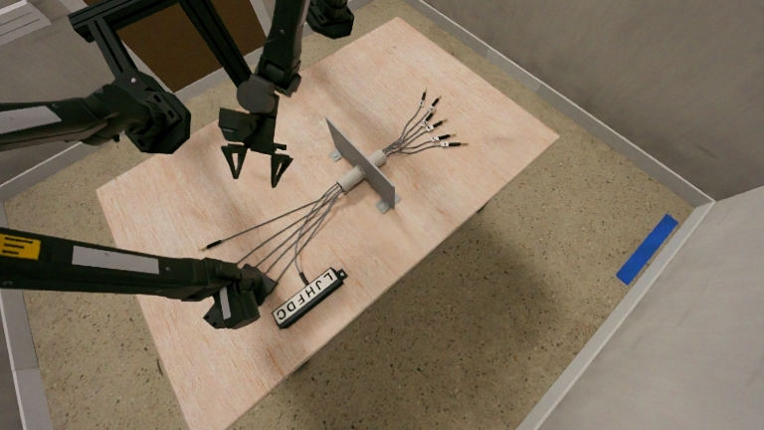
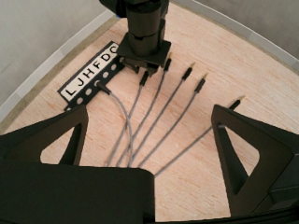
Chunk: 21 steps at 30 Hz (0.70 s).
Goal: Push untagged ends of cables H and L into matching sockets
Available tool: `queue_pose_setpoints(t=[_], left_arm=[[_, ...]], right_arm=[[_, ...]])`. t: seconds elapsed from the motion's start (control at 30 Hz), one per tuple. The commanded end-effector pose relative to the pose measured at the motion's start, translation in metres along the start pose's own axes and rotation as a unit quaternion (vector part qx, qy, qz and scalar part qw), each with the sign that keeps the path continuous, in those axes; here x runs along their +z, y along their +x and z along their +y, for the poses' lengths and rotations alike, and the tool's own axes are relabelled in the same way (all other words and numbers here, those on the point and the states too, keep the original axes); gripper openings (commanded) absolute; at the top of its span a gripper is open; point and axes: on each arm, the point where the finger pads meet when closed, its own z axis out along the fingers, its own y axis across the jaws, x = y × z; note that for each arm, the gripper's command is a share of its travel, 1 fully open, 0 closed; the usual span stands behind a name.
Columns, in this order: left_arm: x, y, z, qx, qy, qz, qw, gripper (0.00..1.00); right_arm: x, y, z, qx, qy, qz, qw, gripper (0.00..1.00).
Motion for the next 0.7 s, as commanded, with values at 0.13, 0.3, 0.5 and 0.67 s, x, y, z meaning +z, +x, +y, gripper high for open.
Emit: queue_pose_setpoints(t=[0.13, 0.3, 0.5, 0.67], left_arm=[[0.003, -0.002, 0.006, 0.001, -0.006, -0.005, 1.000, 1.00], [0.003, -0.002, 0.006, 0.001, -0.006, -0.005, 1.000, 1.00], [0.003, -0.002, 0.006, 0.001, -0.006, -0.005, 1.000, 1.00], [0.003, -0.002, 0.006, 0.001, -0.006, -0.005, 1.000, 1.00]], right_arm=[[0.009, 0.002, 0.001, 0.003, 0.003, 0.000, 1.000, 0.35], [0.017, -0.002, -0.001, 0.008, 0.002, -0.002, 1.000, 0.35], [0.022, -0.005, 0.001, 0.008, -0.001, -0.003, 1.000, 0.35], [0.030, -0.001, 0.000, 0.002, 0.001, 0.000, 1.000, 0.35]])
